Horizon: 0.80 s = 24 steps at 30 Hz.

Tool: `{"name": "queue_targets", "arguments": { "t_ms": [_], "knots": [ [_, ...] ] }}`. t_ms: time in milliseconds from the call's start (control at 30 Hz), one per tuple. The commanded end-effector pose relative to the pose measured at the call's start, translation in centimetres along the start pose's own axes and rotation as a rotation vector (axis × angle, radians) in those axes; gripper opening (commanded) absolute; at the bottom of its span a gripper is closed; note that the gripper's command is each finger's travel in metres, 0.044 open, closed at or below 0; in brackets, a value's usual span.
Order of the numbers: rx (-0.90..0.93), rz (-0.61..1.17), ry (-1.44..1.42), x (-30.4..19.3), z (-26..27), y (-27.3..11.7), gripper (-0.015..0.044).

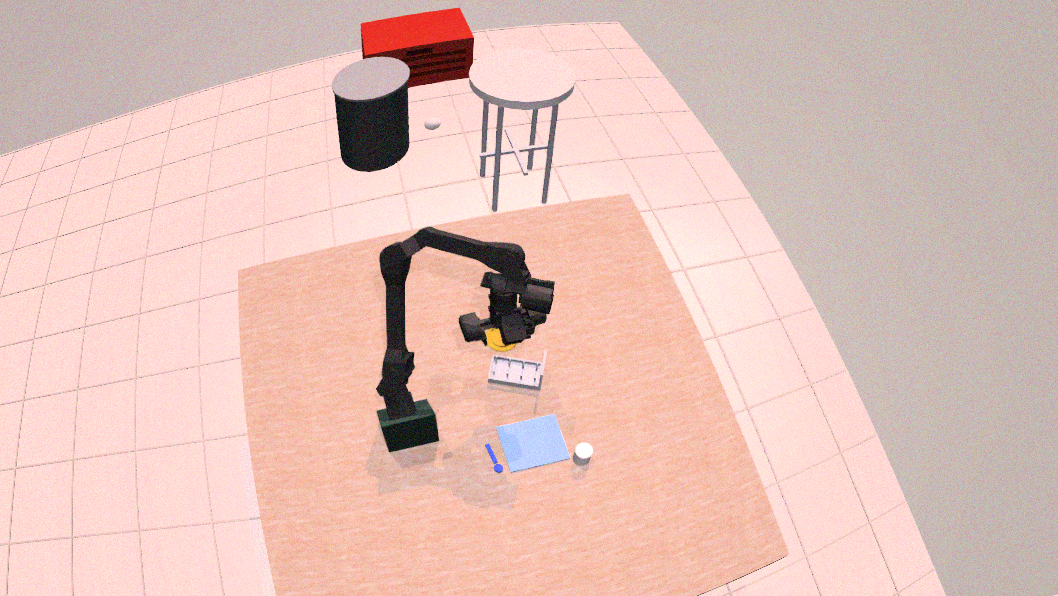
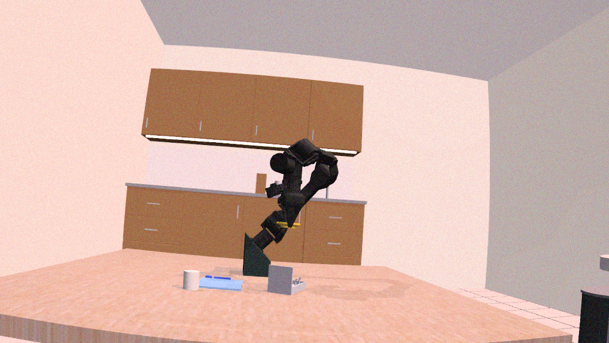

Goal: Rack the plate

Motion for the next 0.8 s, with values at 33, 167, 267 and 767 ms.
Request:
{"name": "queue_targets", "arguments": {
  "t_ms": [33, 167, 267, 767],
  "knots": [
    [-0.002, 0.009, 0.164, -2.0, -0.9, 0.2, 0.0],
    [-0.005, 0.014, 0.3, -3.5, -1.7, 0.4, 0.0],
    [-0.007, 0.017, 0.402, -4.7, -2.4, 0.6, 0.0],
    [-0.049, -0.107, 0.394, -5.6, -3.1, 2.7, 0.0]
  ]
}}
Point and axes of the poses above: the point midway between the two fingers, 35 mm back from their tips, its own y axis out along the fingers, its own z axis across the jaws, x = y × z, the point moved 8 cm from there along -y, back along the fingers, and after that the axes turned 1 degree about -y, right-handed, at the moved point
